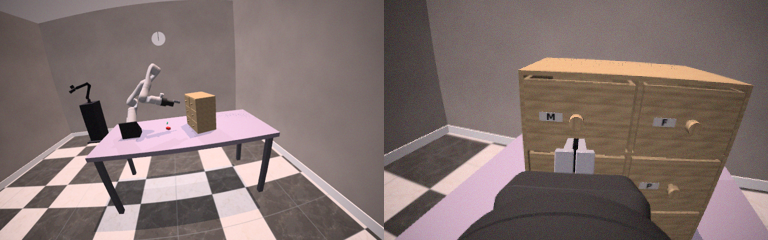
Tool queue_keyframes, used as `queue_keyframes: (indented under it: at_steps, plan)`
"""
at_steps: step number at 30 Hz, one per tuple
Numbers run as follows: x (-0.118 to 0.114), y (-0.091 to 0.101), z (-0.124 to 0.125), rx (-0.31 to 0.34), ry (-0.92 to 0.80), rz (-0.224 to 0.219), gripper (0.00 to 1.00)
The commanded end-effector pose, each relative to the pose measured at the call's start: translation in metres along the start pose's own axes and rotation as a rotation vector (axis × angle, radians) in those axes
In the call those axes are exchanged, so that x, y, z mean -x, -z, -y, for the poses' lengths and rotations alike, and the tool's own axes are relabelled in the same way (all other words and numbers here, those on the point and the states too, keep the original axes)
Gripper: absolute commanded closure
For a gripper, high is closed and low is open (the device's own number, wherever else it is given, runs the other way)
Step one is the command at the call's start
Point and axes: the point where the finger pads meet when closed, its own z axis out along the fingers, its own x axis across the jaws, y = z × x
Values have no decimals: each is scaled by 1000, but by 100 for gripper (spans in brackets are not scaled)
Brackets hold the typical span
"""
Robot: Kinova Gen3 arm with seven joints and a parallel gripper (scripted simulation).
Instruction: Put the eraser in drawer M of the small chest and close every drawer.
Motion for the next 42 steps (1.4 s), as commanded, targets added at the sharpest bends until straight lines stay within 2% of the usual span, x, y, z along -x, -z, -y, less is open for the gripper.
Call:
queue_keyframes:
  at_steps: [1,6,9,24,33,42]
  plan:
    - [-1,14,2,-8,-1,-4,100]
    - [0,40,2,-8,-2,-4,100]
    - [-1,49,3,-9,3,-4,100]
    - [-1,51,5,6,5,-1,100]
    - [-1,55,7,57,-11,3,100]
    - [-2,66,14,184,-11,0,100]
